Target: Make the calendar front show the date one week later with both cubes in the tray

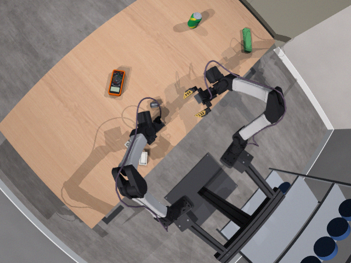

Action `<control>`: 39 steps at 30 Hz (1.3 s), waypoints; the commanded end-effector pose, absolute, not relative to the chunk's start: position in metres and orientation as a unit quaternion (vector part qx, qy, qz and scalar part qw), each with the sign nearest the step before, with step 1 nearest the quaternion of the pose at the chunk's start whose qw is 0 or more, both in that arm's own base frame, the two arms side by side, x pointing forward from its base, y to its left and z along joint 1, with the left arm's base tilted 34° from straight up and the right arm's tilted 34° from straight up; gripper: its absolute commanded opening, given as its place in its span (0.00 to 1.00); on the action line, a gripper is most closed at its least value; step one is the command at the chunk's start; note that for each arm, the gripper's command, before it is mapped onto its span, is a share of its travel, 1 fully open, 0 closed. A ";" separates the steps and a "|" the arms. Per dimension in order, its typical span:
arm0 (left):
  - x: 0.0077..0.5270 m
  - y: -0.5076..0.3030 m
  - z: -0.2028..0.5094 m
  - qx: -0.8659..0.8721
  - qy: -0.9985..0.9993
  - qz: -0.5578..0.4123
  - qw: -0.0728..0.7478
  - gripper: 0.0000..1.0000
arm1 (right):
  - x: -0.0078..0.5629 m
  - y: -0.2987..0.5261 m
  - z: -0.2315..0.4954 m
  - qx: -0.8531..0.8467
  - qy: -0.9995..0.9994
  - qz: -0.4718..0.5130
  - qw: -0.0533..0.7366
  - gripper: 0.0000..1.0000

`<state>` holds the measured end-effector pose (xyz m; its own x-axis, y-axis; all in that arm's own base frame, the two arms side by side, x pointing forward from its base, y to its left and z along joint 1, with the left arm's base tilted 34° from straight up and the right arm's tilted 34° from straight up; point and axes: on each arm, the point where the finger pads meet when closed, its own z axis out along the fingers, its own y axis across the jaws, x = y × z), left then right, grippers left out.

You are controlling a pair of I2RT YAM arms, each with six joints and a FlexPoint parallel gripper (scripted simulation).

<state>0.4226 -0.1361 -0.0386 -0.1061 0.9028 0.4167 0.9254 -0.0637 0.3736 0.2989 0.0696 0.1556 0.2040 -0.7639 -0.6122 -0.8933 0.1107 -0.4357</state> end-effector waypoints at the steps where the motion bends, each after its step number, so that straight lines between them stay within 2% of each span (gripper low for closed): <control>1: 0.414 -0.157 0.006 -0.666 -0.682 -0.300 -0.005 0.19 | 0.304 0.070 0.167 -0.667 0.616 0.072 0.413 1.00; 9: 0.386 -0.137 0.020 -0.653 -0.695 -0.301 -0.009 0.19 | 0.298 0.079 0.164 -0.675 0.606 0.096 0.410 1.00; 18: 0.360 -0.103 0.021 -0.523 -0.799 -0.288 -0.080 0.19 | 0.273 0.110 0.158 -0.713 0.556 0.159 0.396 1.00; 25: 0.334 -0.074 0.020 -0.446 -0.844 -0.280 -0.104 0.19 | 0.264 0.121 0.154 -0.727 0.539 0.179 0.385 1.00; 39: 0.299 -0.037 0.016 -0.373 -0.879 -0.274 -0.113 0.19 | 0.265 0.137 0.144 -0.749 0.524 0.181 0.363 1.00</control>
